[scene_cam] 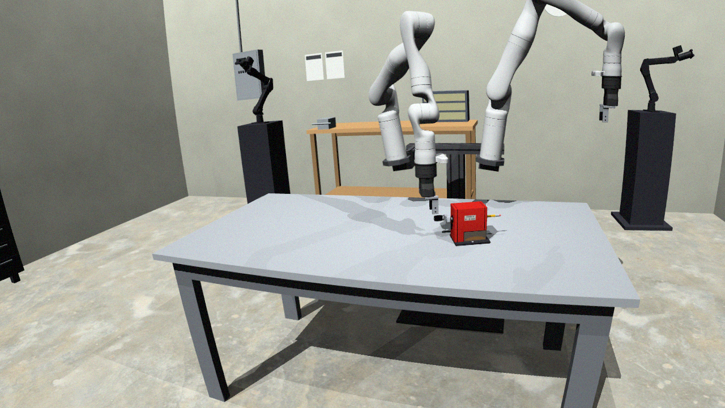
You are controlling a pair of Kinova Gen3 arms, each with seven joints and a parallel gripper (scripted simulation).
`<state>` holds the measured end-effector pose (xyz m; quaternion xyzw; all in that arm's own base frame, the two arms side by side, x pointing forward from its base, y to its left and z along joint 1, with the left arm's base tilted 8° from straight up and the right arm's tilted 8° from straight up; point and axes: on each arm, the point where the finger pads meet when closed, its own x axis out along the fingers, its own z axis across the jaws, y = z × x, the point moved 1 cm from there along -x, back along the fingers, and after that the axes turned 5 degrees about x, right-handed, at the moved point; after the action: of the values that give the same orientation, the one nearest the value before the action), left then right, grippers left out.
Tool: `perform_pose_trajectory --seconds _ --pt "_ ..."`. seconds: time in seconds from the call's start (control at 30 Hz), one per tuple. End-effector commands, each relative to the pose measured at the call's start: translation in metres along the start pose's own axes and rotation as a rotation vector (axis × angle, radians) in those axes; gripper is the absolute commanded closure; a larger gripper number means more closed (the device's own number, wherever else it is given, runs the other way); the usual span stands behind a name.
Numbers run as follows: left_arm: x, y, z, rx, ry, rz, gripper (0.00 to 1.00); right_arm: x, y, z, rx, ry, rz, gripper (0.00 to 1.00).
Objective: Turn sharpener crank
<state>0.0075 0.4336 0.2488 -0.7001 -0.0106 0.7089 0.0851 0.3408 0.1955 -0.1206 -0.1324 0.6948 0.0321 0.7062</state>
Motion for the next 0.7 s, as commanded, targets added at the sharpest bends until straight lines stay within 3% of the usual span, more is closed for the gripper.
perform_pose_trajectory --seconds 0.0,0.67 --pt "-0.0007 -0.0004 0.0001 0.0 0.0 -0.002 0.0 0.0021 0.0003 0.0006 0.0 -0.001 0.001 0.03" --pt "-0.0007 -0.0004 0.0001 0.0 0.0 -0.002 0.0 0.0051 0.0003 0.0006 0.0 -0.001 0.001 0.03"
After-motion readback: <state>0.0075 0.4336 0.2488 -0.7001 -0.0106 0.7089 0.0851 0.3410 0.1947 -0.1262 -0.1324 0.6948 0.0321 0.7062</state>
